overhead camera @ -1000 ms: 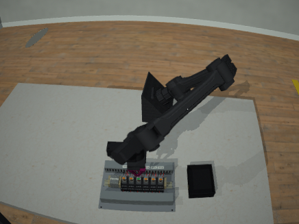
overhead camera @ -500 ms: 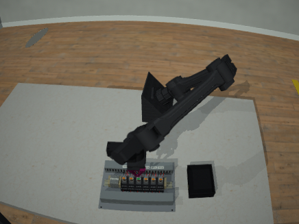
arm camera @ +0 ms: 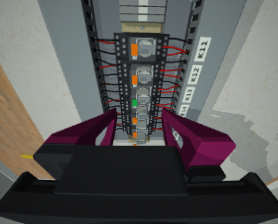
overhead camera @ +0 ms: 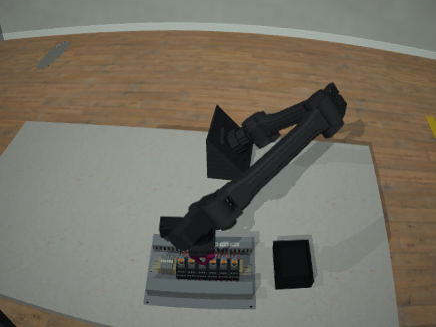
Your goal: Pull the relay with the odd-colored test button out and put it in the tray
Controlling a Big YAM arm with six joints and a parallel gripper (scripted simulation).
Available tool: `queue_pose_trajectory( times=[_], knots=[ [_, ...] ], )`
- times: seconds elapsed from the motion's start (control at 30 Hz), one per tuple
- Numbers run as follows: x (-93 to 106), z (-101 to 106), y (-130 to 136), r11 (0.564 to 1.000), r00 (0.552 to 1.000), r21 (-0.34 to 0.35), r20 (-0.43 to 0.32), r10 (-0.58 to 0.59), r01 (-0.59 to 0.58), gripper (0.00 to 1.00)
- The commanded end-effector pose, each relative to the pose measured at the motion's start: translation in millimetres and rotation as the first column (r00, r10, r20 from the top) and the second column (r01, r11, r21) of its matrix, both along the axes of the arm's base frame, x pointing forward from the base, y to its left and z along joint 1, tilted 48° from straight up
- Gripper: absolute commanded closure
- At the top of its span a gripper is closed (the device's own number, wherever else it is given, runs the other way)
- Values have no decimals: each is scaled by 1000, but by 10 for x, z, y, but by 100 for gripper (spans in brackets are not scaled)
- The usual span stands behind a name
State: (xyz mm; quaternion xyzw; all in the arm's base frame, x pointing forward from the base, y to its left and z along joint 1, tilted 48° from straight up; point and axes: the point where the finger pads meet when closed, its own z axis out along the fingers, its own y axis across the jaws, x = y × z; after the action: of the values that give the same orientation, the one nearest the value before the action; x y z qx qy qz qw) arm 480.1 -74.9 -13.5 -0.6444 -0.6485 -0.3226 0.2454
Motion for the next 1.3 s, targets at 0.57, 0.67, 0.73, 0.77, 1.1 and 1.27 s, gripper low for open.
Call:
queue_pose_trajectory(
  times=[0.57,0.67,0.73,0.77,1.1,1.27],
  knots=[
    [6,-115,40,1000,1000,-1,-13,-18,18,41],
    [6,-111,37,1000,1000,-2,-12,-19,19,41],
    [7,-110,36,1000,1000,-2,-11,-19,19,41],
    [7,-109,35,1000,1000,-2,-11,-19,19,41],
    [7,-107,33,1000,1000,-2,-10,-19,19,41],
    [7,-106,33,1000,1000,-2,-10,-19,19,41]
  ],
)
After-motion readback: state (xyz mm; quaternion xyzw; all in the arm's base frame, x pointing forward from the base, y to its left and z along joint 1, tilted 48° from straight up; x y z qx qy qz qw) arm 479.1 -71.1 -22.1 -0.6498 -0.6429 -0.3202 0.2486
